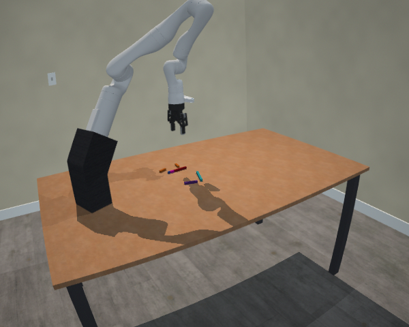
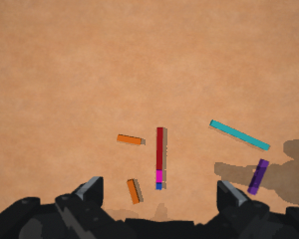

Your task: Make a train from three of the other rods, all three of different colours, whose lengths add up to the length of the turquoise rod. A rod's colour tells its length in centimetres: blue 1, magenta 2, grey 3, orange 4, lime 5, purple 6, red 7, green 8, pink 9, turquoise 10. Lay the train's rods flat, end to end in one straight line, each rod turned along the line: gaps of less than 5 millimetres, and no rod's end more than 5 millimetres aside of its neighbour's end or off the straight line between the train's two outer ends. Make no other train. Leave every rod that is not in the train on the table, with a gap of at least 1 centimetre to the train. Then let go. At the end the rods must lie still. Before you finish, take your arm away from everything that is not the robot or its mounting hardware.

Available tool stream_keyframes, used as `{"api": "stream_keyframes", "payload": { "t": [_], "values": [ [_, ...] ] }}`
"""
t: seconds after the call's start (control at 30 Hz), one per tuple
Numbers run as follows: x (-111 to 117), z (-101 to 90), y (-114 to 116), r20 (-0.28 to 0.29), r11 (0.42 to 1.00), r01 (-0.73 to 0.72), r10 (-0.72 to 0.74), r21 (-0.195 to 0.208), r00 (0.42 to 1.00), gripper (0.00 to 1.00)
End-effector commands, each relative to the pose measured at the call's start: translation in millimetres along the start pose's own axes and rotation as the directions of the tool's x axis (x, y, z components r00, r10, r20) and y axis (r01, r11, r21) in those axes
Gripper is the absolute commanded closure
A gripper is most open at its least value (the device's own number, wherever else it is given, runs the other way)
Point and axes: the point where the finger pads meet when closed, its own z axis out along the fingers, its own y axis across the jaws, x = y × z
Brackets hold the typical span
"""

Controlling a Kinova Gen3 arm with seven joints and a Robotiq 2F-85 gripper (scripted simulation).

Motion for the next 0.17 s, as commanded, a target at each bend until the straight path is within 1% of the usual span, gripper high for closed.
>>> {"api": "stream_keyframes", "payload": {
  "t": [0.0,0.13],
  "values": [
    [0.2,-0.2,0.0,-0.001,1.000,0.000,0.000,0.000,1.000,0.00],
    [0.2,-0.2,0.0,-0.001,1.000,0.000,0.000,0.000,1.000,0.00]
  ]
}}
